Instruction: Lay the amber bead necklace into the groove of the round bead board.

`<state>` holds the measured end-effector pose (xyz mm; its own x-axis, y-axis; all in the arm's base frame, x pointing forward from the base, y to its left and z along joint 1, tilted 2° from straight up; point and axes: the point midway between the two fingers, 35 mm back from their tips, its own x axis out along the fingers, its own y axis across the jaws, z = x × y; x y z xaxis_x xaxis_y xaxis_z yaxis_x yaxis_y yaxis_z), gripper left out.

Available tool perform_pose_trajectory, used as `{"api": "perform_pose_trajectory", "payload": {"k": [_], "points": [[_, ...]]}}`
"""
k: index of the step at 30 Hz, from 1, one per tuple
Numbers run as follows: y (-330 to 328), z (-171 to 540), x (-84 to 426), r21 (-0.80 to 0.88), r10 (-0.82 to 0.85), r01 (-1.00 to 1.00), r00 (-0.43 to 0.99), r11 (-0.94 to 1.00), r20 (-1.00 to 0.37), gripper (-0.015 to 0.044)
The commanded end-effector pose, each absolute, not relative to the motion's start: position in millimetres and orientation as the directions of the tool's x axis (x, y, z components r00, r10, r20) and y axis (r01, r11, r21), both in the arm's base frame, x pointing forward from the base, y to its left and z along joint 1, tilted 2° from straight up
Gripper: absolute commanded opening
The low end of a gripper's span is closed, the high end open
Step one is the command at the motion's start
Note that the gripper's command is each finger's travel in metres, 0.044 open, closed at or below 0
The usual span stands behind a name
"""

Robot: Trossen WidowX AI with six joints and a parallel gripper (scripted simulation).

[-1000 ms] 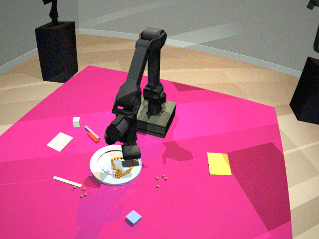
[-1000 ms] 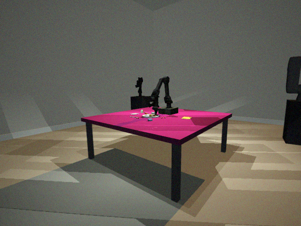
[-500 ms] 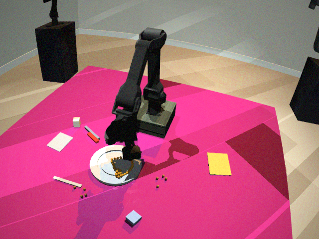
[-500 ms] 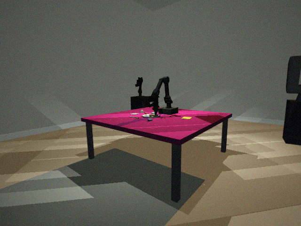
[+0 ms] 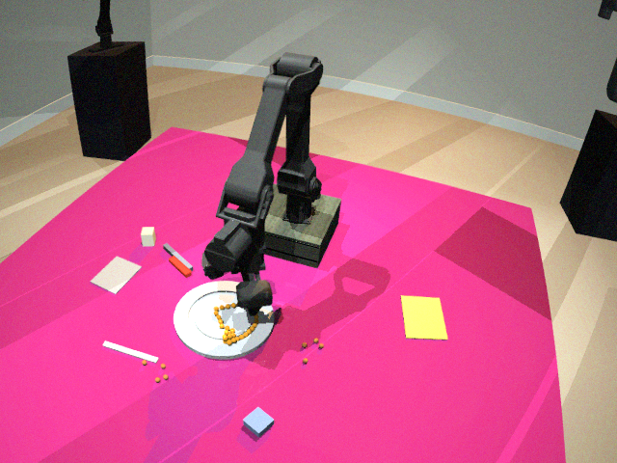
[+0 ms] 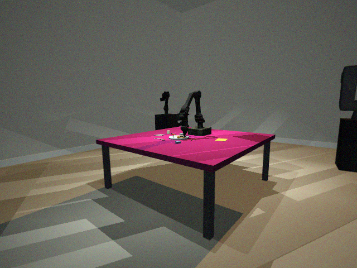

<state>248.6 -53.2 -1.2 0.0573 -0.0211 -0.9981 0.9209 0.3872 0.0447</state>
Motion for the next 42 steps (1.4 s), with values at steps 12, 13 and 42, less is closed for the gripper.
{"api": "perform_pose_trajectory", "payload": {"k": [12,13,42], "points": [[-53.3,0.2,249.0,0.046,-0.019,0.915,0.058,0.400,-0.998,0.0414],[-54.1,3.3,249.8,0.045,-0.019,0.905,0.058,0.424,-0.998,0.0387],[-62.0,10.4,257.0,0.035,-0.022,0.787,0.062,0.616,-0.998,0.0120]]}}
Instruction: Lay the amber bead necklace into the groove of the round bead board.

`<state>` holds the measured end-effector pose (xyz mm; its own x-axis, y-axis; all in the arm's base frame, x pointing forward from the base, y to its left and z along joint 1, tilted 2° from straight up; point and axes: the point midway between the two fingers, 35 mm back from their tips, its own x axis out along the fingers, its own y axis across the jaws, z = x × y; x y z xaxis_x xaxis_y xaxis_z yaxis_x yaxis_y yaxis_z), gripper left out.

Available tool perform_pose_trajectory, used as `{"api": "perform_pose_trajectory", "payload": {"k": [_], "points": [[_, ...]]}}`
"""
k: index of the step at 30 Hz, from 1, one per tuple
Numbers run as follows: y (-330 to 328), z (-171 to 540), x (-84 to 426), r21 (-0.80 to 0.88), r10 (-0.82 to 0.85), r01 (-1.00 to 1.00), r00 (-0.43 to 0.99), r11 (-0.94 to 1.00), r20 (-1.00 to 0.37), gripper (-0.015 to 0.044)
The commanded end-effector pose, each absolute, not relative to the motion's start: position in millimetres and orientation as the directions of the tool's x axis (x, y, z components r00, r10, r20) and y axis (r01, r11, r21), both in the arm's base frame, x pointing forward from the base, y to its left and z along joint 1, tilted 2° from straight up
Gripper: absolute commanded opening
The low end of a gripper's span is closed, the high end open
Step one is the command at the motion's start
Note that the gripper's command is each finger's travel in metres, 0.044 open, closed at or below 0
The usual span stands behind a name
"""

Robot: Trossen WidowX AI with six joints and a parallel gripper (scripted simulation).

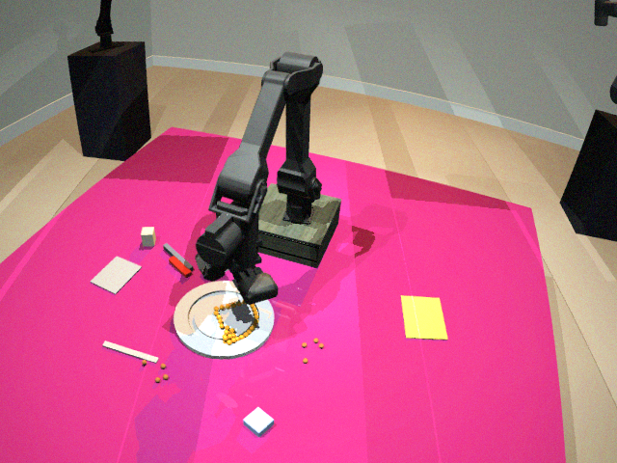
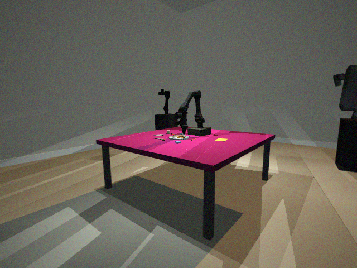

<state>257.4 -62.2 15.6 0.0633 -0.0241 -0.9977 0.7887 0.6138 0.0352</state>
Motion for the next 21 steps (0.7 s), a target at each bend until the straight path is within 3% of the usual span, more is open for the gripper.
{"api": "perform_pose_trajectory", "payload": {"k": [1,14,18,21], "points": [[-62.0,8.7,257.0,0.035,-0.022,0.786,0.061,0.617,-0.998,0.0120],[-61.8,-8.2,256.5,0.034,-0.020,0.784,0.059,0.620,-0.998,0.0120],[-62.2,-5.8,256.5,0.031,-0.023,0.788,0.057,0.615,-0.998,0.0015],[-62.2,-5.8,256.5,0.031,-0.023,0.788,0.057,0.615,-0.998,0.0000]]}}
